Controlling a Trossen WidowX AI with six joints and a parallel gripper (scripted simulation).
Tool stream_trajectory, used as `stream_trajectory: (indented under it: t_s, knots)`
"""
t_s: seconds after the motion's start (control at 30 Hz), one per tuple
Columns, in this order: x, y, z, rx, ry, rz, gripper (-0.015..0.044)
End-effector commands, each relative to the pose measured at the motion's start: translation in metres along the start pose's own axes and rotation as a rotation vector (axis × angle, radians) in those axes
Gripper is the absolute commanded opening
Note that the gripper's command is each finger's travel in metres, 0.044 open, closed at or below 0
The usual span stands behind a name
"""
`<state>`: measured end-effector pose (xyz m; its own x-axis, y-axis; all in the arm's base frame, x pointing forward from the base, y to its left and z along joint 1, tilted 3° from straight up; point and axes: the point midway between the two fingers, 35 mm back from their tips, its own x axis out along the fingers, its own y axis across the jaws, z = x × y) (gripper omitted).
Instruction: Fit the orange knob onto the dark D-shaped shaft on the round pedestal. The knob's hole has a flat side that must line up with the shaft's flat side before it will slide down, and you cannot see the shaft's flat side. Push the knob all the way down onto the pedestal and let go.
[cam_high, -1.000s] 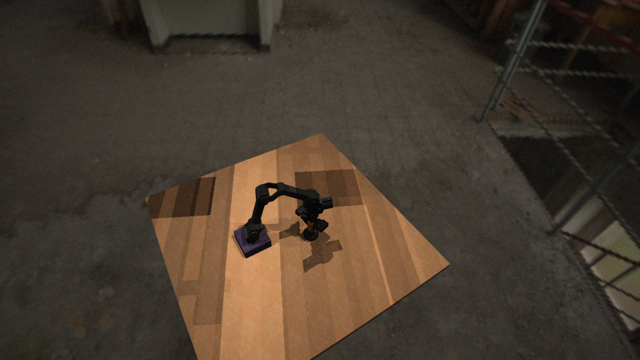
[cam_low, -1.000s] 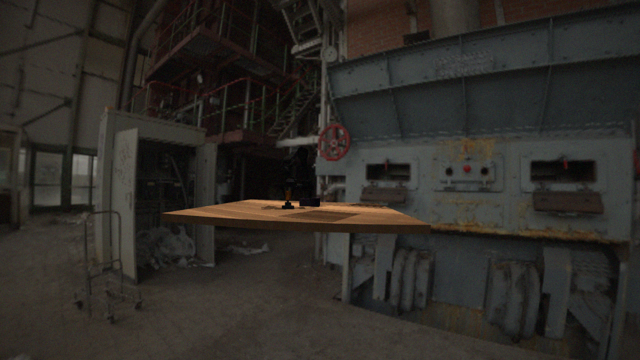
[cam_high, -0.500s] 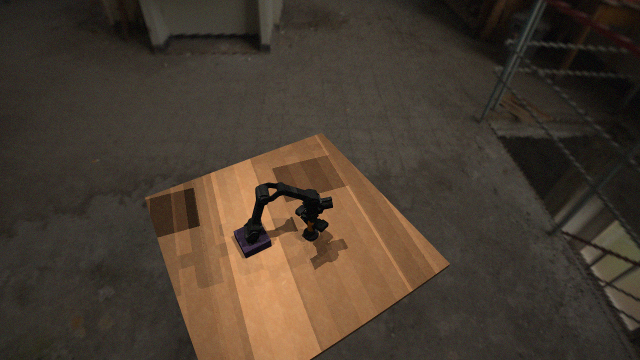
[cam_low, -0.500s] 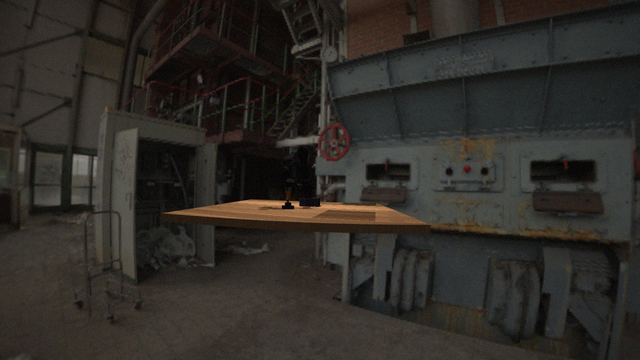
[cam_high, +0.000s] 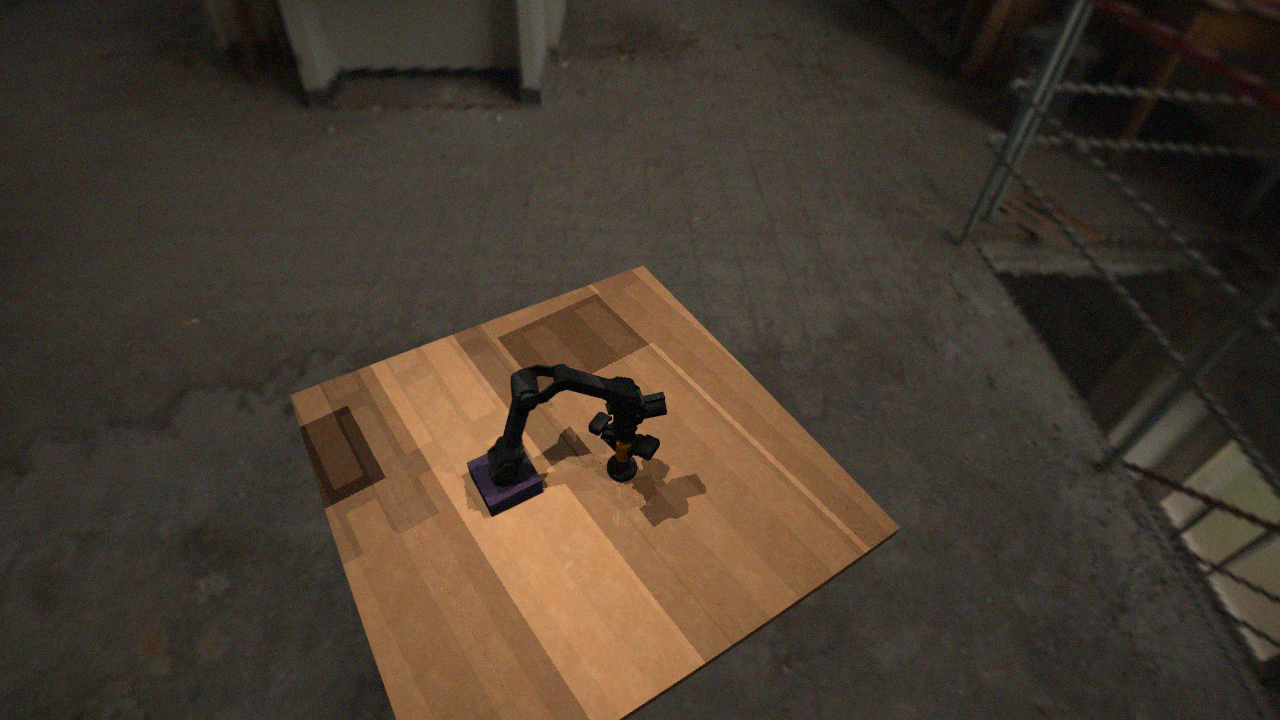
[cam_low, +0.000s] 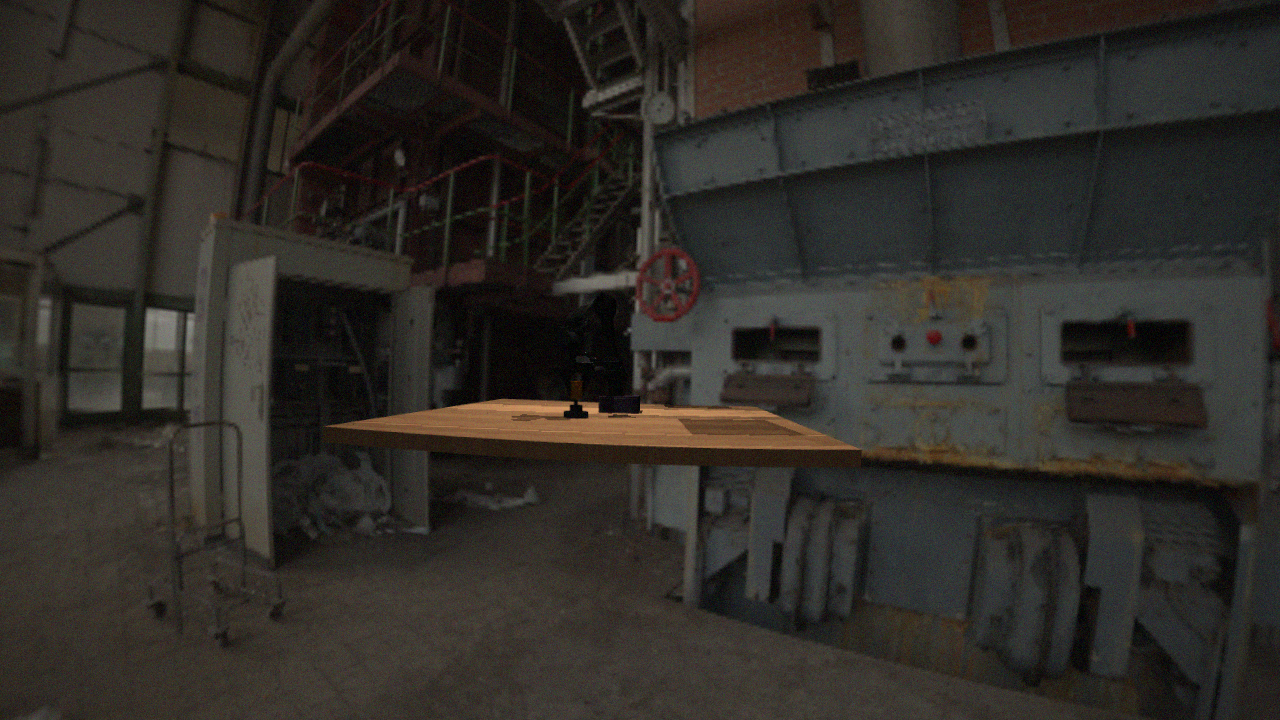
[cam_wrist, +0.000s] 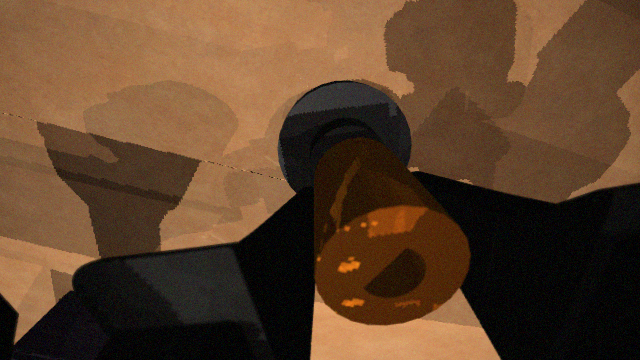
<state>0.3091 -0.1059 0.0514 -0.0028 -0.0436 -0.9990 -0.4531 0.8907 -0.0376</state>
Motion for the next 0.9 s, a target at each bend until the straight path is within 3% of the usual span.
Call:
stream_trajectory:
  t_s: [0.0, 0.87]
  knots:
    - [0.0027, -0.0007, -0.0003, -0.025, 0.003, -0.004, 0.0]
    - [0.0077, 0.0008, -0.0018, -0.019, 0.004, -0.004, 0.0]
